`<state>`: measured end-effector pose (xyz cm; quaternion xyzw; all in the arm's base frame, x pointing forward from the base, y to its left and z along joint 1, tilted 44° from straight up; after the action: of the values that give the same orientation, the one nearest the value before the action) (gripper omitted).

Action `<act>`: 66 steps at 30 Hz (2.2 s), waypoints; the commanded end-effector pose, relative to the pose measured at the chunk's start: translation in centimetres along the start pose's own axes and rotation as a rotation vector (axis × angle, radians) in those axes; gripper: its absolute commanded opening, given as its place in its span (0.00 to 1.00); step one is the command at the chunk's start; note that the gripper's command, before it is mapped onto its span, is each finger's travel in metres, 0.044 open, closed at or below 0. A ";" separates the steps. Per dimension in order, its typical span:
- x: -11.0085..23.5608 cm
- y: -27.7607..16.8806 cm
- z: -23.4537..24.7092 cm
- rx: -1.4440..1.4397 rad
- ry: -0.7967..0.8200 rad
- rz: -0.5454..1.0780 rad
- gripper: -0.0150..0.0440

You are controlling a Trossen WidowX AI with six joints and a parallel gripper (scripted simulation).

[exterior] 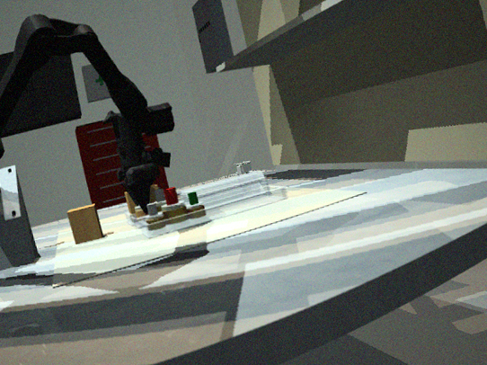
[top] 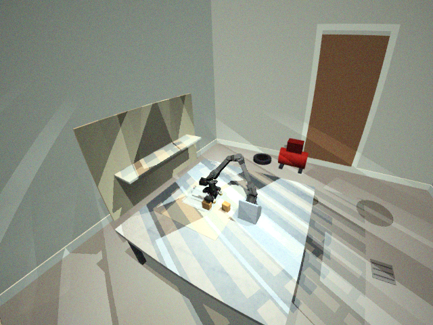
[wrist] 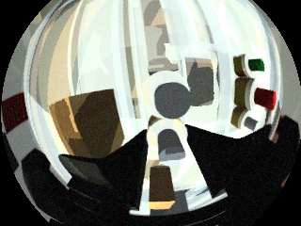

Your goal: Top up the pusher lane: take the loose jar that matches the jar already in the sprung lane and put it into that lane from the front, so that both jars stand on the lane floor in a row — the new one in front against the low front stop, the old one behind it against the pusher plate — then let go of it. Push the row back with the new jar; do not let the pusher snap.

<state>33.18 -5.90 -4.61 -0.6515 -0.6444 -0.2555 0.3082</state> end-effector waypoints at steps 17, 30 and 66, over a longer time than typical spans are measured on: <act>-0.1 0.0 -0.2 -0.014 -0.008 -0.012 0.25; -0.1 -0.2 -0.2 -0.014 -0.008 -0.012 0.25; -0.1 -0.8 -0.2 -0.014 -0.008 -0.011 0.25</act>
<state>32.41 -5.93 -4.59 -0.6495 -0.6465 -0.2593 0.3050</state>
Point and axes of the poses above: the point midway between the two fingers, 35 mm back from their tips, its own x axis back along the fingers, its own z axis across the jaws, y = z × x, the point moved 2 cm from there along x, back along the fingers, and after that the axes turned 5 degrees about x, right-handed, at the moved point
